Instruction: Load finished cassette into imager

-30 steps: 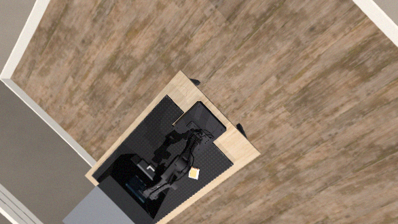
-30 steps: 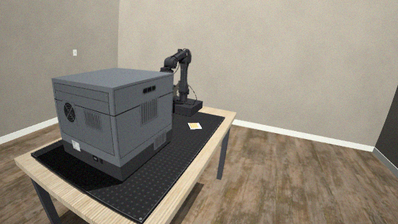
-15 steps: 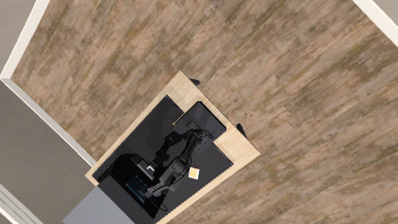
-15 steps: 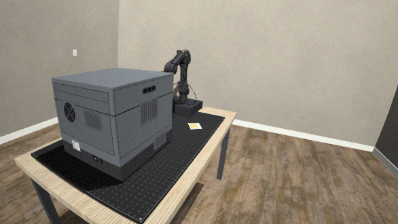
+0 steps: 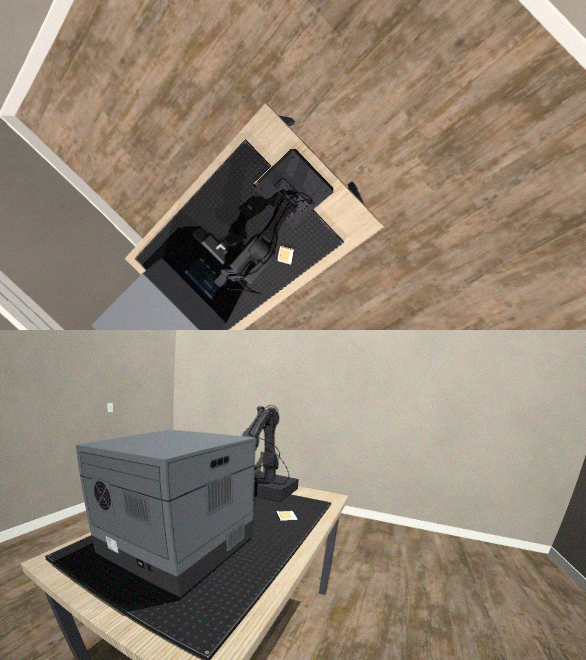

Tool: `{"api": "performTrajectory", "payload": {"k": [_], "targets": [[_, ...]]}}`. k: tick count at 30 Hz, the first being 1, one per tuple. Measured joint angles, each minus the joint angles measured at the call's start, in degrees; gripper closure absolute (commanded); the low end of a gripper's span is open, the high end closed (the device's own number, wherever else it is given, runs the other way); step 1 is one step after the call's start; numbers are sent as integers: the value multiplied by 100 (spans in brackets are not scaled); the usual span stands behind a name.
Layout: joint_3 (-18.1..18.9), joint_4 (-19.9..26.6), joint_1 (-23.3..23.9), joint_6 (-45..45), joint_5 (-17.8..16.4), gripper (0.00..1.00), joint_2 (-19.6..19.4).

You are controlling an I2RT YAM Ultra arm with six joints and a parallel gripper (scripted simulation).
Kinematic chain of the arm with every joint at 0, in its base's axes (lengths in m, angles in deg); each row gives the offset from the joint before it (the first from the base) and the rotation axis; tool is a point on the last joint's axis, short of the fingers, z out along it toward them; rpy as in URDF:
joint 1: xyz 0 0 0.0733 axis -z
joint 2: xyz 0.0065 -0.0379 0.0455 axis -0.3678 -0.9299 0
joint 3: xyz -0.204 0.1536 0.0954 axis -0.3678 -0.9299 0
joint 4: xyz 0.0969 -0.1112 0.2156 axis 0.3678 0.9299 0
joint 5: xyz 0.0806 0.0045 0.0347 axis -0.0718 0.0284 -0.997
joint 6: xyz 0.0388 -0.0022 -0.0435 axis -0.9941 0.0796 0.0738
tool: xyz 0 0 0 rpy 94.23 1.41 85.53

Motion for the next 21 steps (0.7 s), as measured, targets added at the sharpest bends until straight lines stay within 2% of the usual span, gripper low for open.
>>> {"api": "performTrajectory", "payload": {"k": [7, 13, 21], "targets": [[-179, -1102, 118, 1178, -133, 65, -363], [-293, -2074, 247, 2170, -404, 65, -638], [-855, -3126, 461, 3451, -876, 65, -577]]}}
